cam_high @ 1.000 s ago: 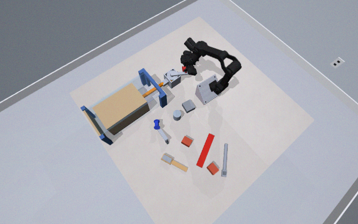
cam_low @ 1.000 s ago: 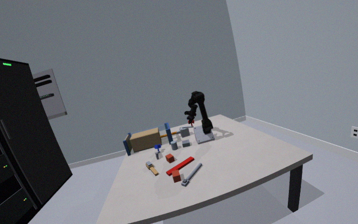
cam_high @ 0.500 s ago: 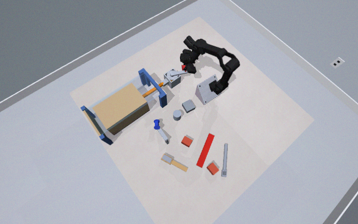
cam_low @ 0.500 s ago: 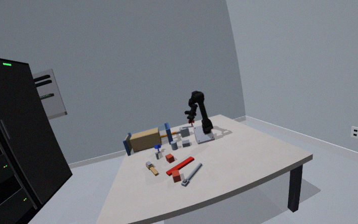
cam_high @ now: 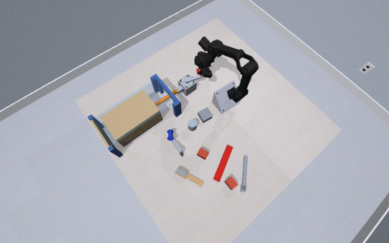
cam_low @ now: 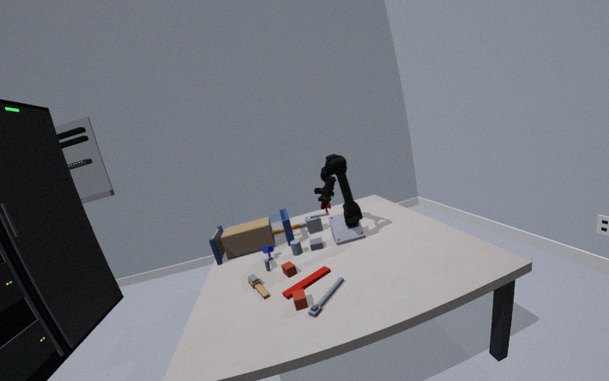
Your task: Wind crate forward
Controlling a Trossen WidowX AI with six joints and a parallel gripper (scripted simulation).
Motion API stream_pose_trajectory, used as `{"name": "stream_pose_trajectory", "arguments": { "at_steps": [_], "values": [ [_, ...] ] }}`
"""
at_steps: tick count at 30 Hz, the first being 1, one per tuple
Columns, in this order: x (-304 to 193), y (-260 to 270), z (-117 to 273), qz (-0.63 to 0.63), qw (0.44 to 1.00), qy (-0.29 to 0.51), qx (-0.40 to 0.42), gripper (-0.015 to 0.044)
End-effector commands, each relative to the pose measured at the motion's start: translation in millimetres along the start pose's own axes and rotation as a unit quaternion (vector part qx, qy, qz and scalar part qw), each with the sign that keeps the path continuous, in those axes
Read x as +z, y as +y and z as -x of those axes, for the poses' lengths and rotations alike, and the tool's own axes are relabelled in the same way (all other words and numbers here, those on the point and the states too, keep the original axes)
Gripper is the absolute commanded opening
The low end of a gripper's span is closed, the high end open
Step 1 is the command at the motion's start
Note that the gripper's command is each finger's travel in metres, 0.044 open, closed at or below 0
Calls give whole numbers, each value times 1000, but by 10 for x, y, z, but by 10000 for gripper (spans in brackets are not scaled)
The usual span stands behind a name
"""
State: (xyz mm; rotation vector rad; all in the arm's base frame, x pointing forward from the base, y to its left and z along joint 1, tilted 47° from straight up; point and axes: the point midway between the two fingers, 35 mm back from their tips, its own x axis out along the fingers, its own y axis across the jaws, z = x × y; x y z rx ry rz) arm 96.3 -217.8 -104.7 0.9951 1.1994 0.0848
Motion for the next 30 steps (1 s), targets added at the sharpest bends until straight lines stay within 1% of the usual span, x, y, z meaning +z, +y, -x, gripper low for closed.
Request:
{"name": "stream_pose_trajectory", "arguments": {
  "at_steps": [1,16,21,30],
  "values": [
    [60,-203,-43,12,1000,-1,-20,0],
    [163,-361,-79,12,1000,-1,-21,0],
    [294,-495,-129,13,1000,-1,-21,0],
    [383,-562,-164,13,1000,-2,-21,0]
  ]
}}
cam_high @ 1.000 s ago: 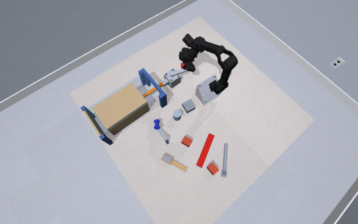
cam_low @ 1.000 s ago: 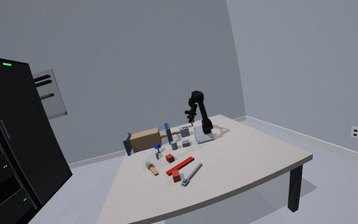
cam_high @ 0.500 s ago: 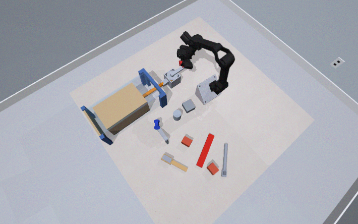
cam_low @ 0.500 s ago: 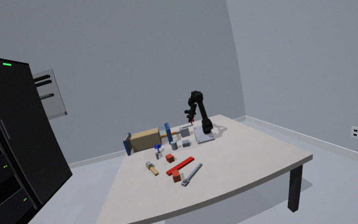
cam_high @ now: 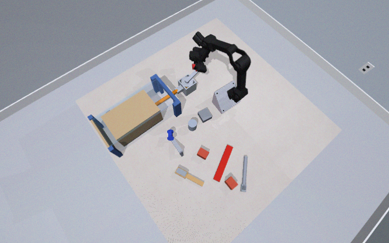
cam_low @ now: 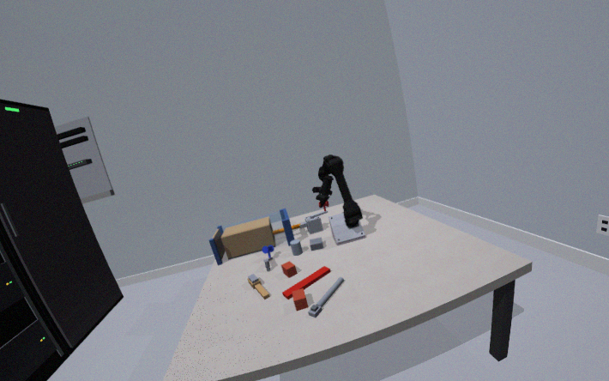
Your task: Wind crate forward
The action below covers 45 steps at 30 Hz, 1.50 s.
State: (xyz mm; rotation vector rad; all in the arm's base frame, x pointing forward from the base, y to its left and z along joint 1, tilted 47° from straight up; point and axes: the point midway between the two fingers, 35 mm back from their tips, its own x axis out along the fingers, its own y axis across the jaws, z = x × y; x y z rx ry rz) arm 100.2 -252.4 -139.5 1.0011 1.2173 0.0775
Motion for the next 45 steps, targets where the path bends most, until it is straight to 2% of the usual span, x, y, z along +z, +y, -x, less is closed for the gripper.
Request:
{"name": "stream_pose_trajectory", "arguments": {
  "at_steps": [1,45],
  "values": [
    [166,-143,-84,19,1000,-9,-17,0],
    [681,-270,-296,20,1000,-10,-17,0]
  ]
}}
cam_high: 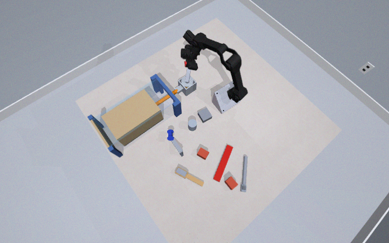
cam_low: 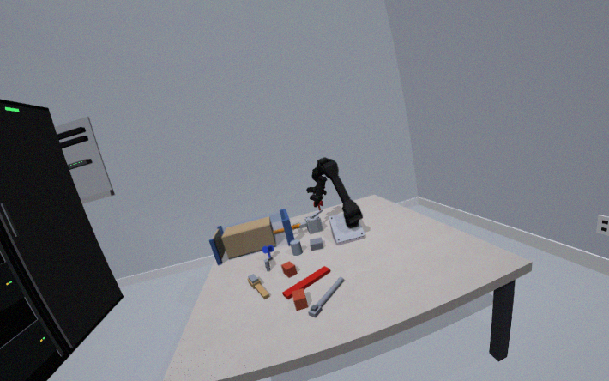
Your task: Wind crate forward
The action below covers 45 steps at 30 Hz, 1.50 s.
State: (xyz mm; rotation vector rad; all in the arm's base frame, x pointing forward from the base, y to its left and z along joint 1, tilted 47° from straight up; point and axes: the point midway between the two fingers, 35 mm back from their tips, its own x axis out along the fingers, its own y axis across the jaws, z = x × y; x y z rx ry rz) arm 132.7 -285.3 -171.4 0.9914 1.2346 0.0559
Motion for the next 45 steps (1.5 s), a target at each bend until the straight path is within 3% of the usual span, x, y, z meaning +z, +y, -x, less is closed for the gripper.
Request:
{"name": "stream_pose_trajectory", "arguments": {
  "at_steps": [1,45],
  "values": [
    [232,0,-113,23,1000,-13,-4,0],
    [621,135,-283,24,1000,-14,-3,0]
  ]
}}
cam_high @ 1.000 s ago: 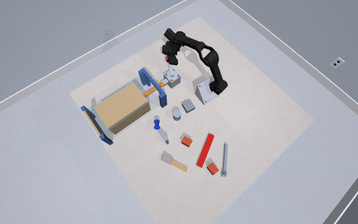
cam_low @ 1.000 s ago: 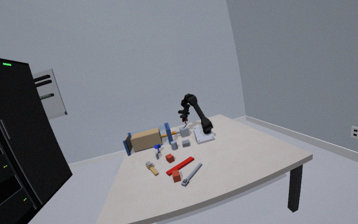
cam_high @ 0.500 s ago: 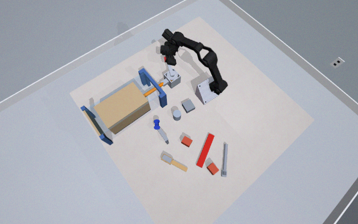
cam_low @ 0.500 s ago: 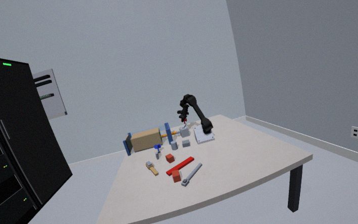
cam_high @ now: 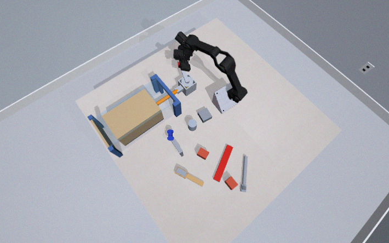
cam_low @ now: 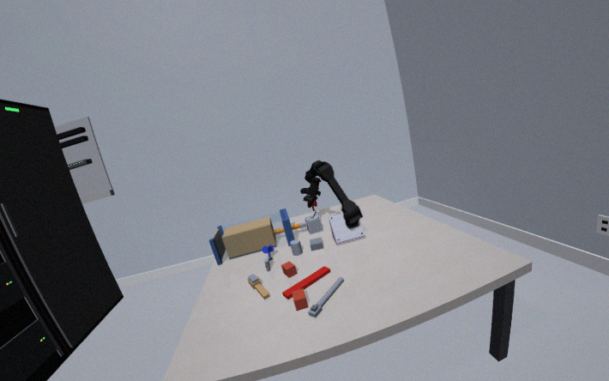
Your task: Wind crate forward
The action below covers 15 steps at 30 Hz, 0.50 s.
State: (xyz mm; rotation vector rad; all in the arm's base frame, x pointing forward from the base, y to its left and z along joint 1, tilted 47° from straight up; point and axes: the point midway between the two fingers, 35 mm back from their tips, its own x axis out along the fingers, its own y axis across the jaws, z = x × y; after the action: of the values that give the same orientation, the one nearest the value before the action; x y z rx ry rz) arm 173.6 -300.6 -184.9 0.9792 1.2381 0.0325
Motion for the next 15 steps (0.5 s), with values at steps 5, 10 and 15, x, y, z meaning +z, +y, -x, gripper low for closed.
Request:
{"name": "stream_pose_trajectory", "arguments": {
  "at_steps": [5,10,15],
  "values": [
    [216,142,-112,26,1000,-10,8,0],
    [233,154,-119,26,1000,-10,8,0],
    [249,166,-126,26,1000,-10,8,0]
  ]
}}
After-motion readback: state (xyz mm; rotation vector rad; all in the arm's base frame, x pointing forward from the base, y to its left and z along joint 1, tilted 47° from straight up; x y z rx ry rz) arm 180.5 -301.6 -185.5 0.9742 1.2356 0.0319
